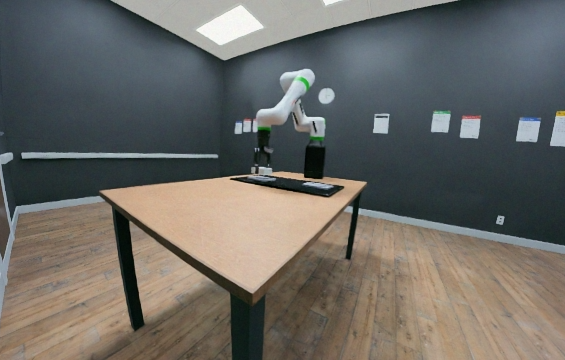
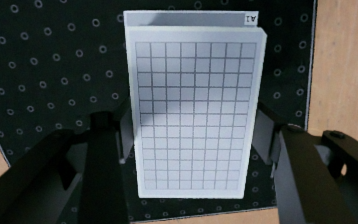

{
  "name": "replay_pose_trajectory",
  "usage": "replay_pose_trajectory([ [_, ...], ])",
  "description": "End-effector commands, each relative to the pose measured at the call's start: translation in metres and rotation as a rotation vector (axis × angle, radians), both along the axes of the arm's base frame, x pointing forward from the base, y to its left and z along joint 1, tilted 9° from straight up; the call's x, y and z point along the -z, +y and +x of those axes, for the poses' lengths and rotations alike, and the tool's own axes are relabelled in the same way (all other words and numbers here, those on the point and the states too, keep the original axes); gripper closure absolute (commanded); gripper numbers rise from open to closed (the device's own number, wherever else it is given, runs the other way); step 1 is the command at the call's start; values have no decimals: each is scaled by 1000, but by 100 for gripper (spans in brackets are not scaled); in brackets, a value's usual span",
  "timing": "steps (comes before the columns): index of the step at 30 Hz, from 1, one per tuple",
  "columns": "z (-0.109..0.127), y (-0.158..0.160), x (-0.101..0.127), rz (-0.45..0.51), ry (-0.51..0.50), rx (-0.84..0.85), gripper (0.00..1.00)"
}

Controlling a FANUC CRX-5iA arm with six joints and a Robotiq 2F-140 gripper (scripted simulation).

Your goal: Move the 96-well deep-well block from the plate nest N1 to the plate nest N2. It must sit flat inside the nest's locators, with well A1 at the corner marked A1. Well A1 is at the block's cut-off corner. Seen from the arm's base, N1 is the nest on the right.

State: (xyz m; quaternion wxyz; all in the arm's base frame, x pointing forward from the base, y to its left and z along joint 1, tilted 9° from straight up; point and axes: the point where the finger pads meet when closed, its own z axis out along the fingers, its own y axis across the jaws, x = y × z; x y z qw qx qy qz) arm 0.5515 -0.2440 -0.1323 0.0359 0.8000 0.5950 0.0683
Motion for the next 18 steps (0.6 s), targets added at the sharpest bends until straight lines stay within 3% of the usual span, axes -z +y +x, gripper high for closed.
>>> replay_pose_trajectory([
  [1,0,0,-5,-1,-1,0,90],
  [18,-4,-1,-30,-1,-1,0,90],
])
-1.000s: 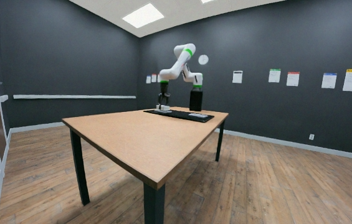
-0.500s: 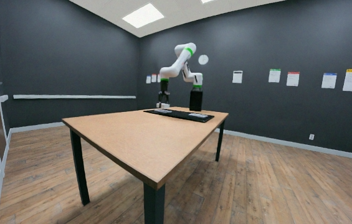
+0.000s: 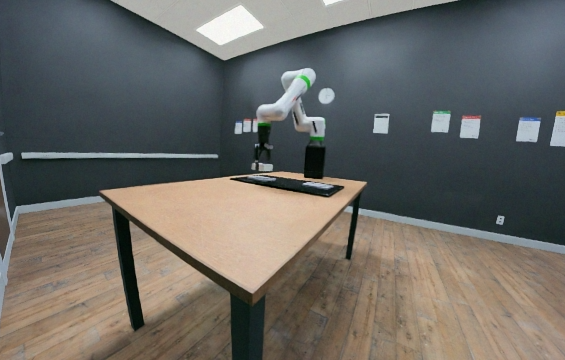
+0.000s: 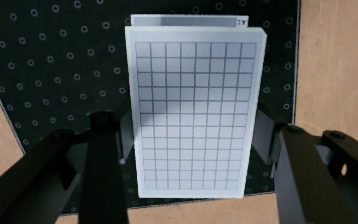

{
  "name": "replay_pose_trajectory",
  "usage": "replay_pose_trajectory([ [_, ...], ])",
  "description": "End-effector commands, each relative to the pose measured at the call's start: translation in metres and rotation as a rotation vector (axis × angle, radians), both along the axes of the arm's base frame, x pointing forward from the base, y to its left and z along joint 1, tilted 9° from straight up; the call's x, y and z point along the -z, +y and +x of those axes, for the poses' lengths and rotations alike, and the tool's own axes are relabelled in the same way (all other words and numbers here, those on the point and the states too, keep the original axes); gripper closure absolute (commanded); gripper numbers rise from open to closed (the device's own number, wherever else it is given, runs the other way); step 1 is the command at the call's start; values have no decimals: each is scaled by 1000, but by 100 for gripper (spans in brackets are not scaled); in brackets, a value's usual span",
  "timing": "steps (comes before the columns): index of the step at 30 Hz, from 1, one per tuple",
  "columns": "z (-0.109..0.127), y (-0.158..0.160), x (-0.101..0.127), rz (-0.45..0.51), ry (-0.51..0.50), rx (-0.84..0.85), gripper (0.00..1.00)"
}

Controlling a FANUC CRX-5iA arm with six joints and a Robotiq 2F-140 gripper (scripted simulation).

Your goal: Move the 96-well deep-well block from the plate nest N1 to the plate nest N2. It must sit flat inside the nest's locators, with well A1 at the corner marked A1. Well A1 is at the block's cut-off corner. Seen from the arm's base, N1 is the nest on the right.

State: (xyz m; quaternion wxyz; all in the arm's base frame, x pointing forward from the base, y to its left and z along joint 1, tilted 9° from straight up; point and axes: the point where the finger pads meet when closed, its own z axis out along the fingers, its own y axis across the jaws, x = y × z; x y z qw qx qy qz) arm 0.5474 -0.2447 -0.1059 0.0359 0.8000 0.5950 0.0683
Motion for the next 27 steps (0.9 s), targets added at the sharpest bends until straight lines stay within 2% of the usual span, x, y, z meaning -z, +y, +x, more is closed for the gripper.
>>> replay_pose_trajectory([
  [1,0,0,-5,-1,-1,0,90],
  [7,-2,-1,-14,-1,-1,0,90],
  [27,-2,3,-15,-6,-2,-33,90],
])
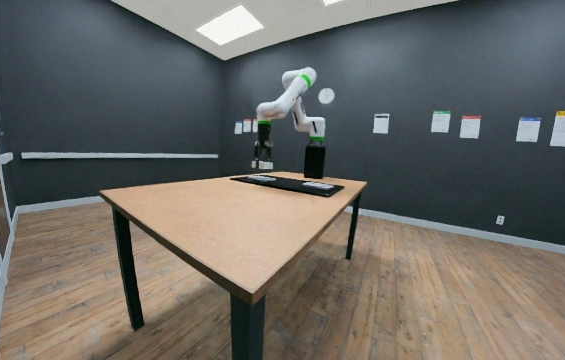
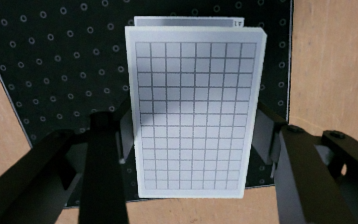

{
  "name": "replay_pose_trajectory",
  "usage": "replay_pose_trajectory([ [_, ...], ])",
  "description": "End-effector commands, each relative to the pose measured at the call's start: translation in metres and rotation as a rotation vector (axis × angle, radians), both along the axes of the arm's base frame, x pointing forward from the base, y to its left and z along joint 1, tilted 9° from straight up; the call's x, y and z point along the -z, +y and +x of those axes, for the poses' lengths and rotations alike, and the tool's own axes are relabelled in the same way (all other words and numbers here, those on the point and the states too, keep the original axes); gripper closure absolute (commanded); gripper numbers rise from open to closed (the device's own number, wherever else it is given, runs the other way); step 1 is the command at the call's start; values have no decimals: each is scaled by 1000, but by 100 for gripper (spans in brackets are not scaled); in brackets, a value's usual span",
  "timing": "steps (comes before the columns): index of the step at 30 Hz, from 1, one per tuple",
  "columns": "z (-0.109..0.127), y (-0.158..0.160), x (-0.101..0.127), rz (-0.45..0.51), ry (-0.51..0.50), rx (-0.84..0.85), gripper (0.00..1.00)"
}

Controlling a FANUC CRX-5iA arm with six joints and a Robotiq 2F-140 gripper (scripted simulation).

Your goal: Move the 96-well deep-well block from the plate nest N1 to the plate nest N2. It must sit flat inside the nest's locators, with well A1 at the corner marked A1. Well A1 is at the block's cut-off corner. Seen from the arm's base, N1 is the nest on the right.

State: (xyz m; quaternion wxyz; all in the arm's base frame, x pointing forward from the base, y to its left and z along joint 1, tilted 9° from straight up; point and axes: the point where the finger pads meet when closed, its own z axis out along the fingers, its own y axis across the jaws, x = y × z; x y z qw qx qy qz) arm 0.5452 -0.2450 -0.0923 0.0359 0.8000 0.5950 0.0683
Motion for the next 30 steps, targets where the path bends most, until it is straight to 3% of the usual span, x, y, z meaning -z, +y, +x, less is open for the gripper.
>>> replay_pose_trajectory([
  [1,0,6,-1,-11,-3,-66,90],
  [3,0,13,-1,-20,-5,-125,90],
  [30,-2,96,-3,-20,-5,-125,90],
])
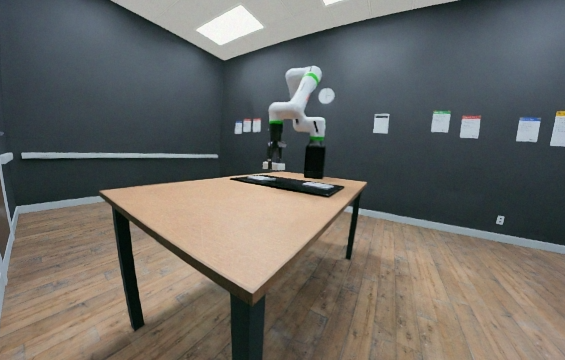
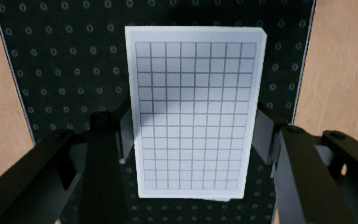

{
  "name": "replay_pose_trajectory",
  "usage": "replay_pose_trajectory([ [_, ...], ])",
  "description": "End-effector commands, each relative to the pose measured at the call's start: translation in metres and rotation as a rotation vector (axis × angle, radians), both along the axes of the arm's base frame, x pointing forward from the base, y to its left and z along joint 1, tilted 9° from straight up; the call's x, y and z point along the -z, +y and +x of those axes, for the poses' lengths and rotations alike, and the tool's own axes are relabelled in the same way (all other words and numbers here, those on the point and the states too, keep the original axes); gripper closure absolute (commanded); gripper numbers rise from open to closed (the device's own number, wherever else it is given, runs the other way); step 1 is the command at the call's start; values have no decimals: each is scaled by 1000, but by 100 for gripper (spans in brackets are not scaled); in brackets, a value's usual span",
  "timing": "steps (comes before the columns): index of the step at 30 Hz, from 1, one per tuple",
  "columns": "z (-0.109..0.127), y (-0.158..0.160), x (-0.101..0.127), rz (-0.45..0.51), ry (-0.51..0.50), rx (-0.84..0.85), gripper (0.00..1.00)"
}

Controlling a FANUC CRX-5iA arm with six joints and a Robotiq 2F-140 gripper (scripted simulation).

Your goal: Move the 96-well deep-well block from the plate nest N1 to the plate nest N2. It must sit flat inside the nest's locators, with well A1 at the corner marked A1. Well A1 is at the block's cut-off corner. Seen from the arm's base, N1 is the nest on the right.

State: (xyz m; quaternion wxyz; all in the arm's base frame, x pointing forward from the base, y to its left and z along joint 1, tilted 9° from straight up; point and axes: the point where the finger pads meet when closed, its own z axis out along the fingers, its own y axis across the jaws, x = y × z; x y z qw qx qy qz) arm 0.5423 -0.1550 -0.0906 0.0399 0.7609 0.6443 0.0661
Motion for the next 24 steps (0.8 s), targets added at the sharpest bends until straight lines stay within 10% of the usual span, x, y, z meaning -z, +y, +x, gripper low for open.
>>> replay_pose_trajectory([
  [1,0,10,-1,-1,-2,0,90],
  [24,-2,73,-2,-1,-2,0,90],
])
